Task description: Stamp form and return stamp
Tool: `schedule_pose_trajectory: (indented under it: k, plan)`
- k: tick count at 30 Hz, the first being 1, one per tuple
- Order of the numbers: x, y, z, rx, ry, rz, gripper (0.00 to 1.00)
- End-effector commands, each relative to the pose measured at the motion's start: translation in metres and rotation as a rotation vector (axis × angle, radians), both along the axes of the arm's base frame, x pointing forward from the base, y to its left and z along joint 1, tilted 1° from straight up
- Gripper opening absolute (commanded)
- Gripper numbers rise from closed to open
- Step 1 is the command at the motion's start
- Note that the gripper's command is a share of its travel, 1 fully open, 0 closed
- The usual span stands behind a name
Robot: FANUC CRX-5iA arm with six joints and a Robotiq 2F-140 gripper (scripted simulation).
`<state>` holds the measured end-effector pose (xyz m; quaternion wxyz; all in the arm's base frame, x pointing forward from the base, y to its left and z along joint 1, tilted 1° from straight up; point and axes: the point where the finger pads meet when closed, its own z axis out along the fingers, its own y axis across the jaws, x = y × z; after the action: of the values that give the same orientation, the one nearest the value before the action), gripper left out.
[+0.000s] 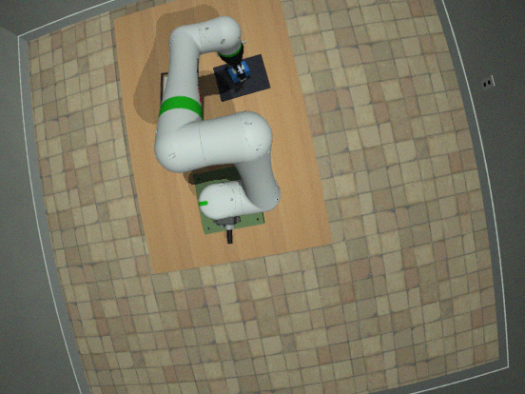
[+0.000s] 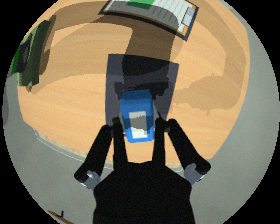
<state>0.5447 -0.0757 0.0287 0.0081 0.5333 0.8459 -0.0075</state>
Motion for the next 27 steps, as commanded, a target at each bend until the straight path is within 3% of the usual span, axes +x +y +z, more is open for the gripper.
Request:
schedule_pose_trajectory:
  k: [1, 5, 10, 27]
  plan:
    - [0.0, 0.0, 0.01, 0.0, 0.0, 0.0, 0.2]
    - [0.0, 0.001, 0.028, 0.0, 0.0, 0.0, 0.2]
    - [0.0, 0.001, 0.036, 0.0, 0.0, 0.0, 0.2]
    - [0.0, 0.002, 0.037, 0.0, 0.0, 0.023, 0.2]
